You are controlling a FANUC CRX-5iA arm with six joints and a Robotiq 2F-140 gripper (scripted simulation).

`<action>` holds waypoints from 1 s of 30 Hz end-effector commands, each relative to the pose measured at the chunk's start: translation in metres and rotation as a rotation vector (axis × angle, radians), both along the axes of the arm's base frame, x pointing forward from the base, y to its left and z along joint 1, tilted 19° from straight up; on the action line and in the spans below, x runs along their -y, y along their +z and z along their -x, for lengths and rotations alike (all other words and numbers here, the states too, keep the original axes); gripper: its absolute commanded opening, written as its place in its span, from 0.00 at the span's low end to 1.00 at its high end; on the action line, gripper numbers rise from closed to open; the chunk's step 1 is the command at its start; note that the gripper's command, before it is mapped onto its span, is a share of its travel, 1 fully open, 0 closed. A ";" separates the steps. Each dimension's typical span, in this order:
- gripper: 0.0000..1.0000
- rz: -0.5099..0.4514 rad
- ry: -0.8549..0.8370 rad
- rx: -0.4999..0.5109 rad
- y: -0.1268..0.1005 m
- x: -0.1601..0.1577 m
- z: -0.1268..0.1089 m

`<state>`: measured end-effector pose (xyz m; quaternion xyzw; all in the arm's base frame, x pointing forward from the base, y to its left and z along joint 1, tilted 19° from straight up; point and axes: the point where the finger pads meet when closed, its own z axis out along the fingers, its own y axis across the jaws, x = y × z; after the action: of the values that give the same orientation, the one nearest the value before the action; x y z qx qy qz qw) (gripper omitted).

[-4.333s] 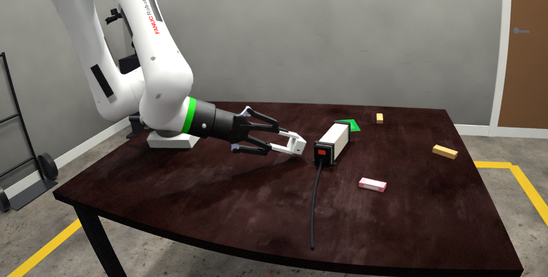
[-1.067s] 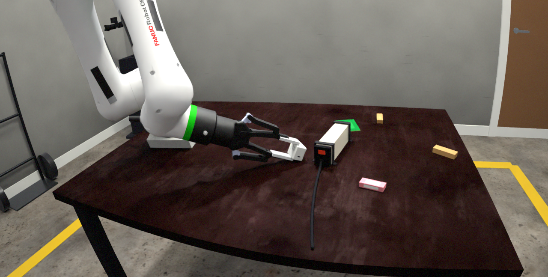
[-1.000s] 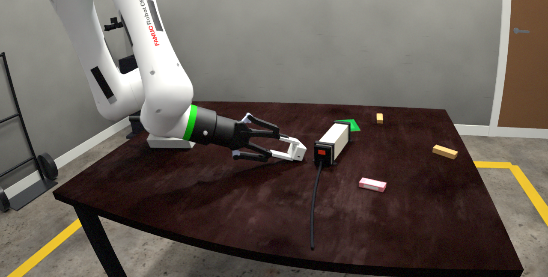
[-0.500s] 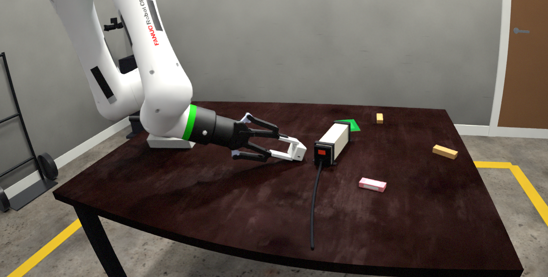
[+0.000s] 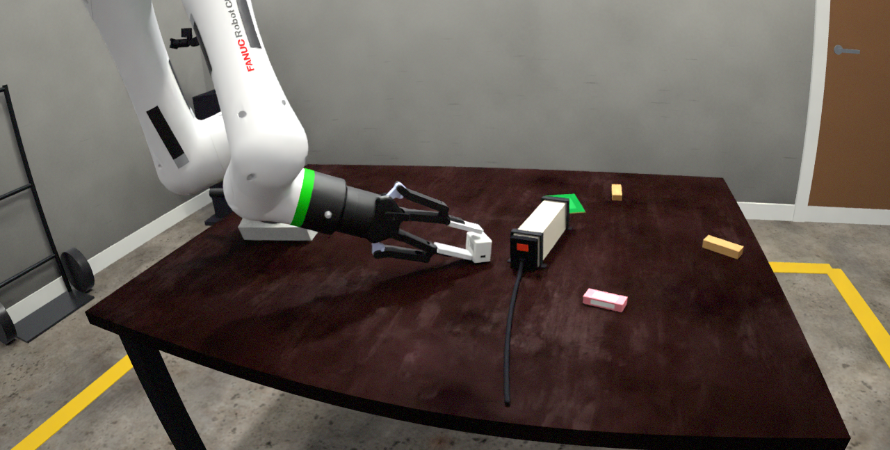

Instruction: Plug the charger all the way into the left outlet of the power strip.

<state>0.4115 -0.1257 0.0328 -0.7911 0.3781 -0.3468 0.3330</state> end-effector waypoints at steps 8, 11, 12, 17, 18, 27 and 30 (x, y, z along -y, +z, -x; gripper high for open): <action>0.35 0.000 0.000 0.001 0.003 0.002 0.004; 0.35 0.000 0.000 0.001 0.004 0.002 0.006; 0.35 0.000 0.000 0.001 0.005 0.002 0.006; 0.35 0.000 0.000 0.001 0.006 0.003 0.008; 0.35 0.000 0.000 0.001 0.006 0.003 0.008; 0.35 0.000 0.000 0.001 0.007 0.003 0.009; 0.35 0.000 0.000 0.001 0.007 0.003 0.010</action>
<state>0.4017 -0.1289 0.0394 -0.7911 0.3781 -0.3468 0.3331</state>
